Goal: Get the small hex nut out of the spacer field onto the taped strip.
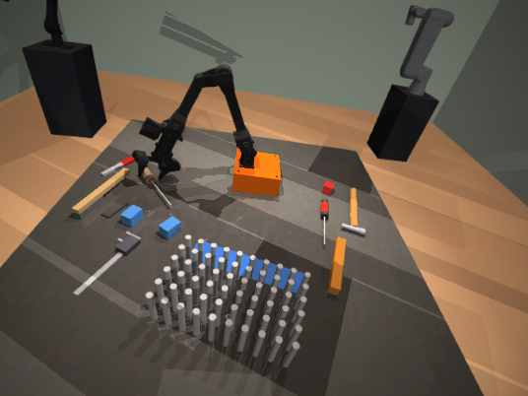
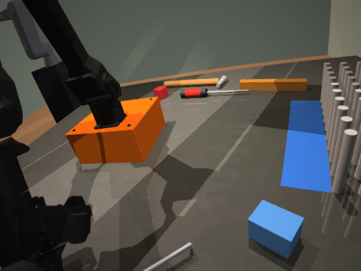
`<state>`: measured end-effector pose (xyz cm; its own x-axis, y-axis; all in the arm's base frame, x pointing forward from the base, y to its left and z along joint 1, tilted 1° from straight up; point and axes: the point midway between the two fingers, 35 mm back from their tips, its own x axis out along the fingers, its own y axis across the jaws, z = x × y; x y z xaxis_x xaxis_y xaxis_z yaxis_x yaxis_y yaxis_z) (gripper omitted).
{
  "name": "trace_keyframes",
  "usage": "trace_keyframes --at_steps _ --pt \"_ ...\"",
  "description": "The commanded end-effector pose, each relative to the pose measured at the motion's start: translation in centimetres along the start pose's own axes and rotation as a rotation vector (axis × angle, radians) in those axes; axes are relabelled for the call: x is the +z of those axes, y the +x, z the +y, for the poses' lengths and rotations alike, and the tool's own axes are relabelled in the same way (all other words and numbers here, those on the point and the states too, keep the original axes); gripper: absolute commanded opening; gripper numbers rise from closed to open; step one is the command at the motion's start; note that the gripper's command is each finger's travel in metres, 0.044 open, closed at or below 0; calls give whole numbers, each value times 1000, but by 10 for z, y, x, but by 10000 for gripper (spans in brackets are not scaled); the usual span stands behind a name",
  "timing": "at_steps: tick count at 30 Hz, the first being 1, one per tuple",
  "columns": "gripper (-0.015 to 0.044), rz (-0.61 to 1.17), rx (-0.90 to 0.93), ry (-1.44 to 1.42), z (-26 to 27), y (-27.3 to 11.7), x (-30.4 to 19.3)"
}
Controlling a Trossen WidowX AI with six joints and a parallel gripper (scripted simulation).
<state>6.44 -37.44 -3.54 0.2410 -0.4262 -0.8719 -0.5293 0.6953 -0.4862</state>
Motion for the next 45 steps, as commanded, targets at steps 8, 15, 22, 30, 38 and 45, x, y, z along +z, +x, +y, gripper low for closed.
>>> trace_keyframes --at_steps 8,15,22,30,38,45 --pt "440 -2 -11 -1 -32 -58 -4" --pt "440 -2 -11 -1 -32 -58 -4" --pt "440 -2 -11 -1 -32 -58 -4" --pt "440 -4 -8 16 -32 -58 -4" --pt "440 -80 116 799 -35 -52 -16" --pt "440 -75 286 1555 -37 -49 -28"
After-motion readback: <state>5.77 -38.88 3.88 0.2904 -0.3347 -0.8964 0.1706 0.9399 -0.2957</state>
